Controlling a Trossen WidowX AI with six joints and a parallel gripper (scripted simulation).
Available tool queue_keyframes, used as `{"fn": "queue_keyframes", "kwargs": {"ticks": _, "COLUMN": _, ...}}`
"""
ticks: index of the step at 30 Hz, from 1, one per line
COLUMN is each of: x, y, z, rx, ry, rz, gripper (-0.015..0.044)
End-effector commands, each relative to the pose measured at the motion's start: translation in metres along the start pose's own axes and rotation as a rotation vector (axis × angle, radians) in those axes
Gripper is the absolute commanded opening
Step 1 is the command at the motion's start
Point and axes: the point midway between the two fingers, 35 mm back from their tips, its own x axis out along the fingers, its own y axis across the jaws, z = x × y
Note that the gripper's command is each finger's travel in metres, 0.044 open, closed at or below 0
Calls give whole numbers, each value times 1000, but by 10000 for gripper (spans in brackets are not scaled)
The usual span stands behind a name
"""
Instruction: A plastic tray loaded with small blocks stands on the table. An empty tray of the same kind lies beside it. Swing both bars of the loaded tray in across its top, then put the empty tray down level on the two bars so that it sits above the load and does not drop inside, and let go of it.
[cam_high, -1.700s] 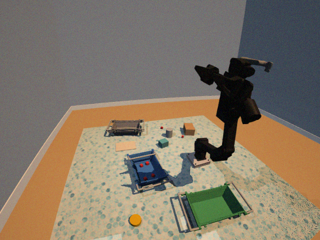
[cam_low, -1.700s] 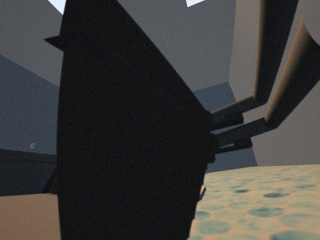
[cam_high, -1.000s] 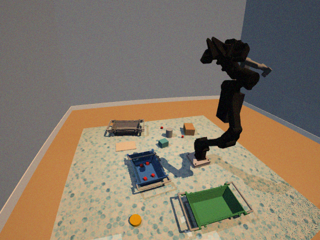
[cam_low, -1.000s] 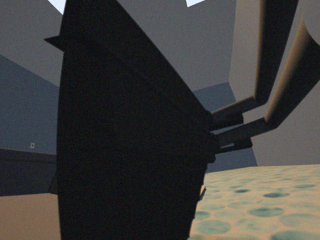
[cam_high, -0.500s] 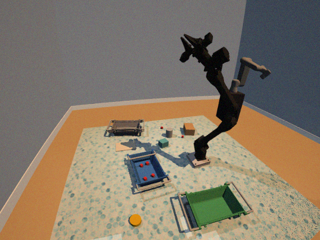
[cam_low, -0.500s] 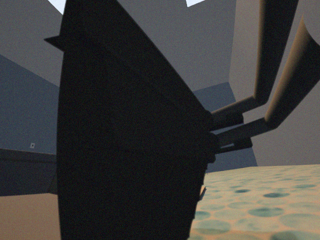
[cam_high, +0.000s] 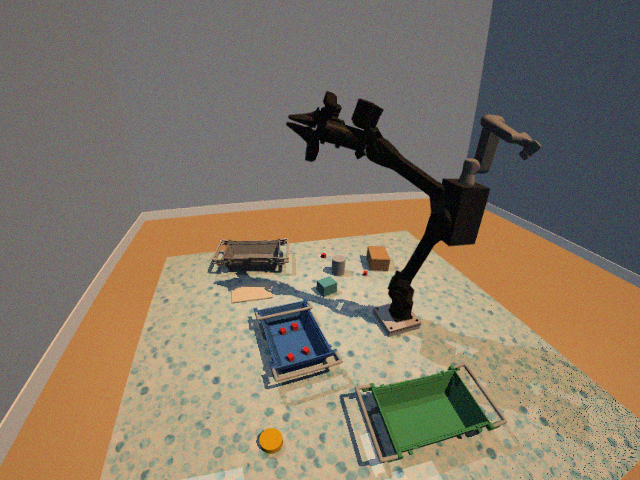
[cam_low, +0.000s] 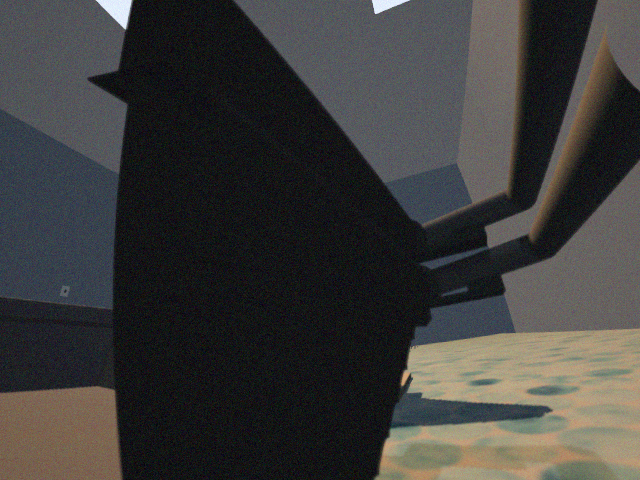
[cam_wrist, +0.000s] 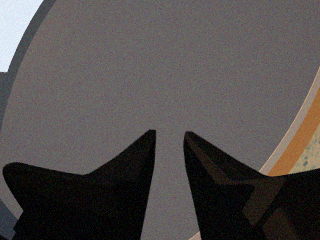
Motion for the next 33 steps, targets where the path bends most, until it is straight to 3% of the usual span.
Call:
{"fn": "queue_keyframes", "kwargs": {"ticks": 1, "x": 30, "y": -37, "z": -34, "rx": 11, "ry": 105, "rz": -84, "gripper": 86}}
{"fn": "queue_keyframes", "kwargs": {"ticks": 8, "x": 57, "y": -77, "z": -82, "rx": 2, "ry": 237, "rz": -196, "gripper": 86}}
{"fn": "queue_keyframes", "kwargs": {"ticks": 18, "x": 78, "y": -154, "z": -225, "rx": -139, "ry": 620, "rz": -449, "gripper": 86}}
{"fn": "queue_keyframes", "kwargs": {"ticks": 26, "x": 44, "y": -202, "z": -349, "rx": -339, "ry": 1016, "rz": -614, "gripper": 86}}
{"fn": "queue_keyframes", "kwargs": {"ticks": 33, "x": -24, "y": -231, "z": -444, "rx": -612, "ry": 1423, "rz": -701, "gripper": 86}}
